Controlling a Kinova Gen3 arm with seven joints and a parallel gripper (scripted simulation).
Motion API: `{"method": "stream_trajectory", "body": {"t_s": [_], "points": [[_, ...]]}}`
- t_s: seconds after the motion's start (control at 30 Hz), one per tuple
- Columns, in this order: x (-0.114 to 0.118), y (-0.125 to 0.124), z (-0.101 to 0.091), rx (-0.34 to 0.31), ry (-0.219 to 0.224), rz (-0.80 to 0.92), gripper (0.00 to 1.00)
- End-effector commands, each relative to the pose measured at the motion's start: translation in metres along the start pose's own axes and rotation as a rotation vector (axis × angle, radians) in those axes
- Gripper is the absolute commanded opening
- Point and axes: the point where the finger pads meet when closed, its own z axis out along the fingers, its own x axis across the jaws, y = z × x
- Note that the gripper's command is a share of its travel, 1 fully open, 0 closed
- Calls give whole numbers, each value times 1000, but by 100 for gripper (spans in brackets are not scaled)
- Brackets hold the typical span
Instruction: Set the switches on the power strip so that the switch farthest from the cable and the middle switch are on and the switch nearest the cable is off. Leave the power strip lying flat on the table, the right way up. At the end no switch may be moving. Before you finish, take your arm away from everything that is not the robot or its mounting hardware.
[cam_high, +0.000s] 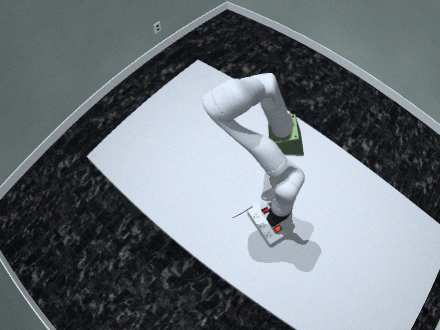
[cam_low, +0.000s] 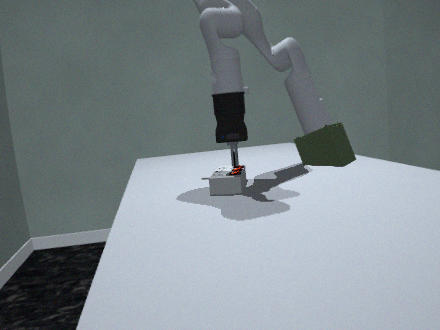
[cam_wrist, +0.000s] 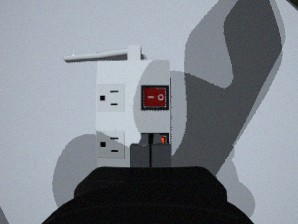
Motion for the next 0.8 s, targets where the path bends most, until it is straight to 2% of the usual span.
{"method": "stream_trajectory", "body": {"t_s": [0.0, 0.3, 0.77], "points": [[-2, 2, -6, -7, -4, 3, 0], [-2, 2, -28, -7, -4, 3, 0], [-2, 2, -29, -7, -4, 3, 0]]}}
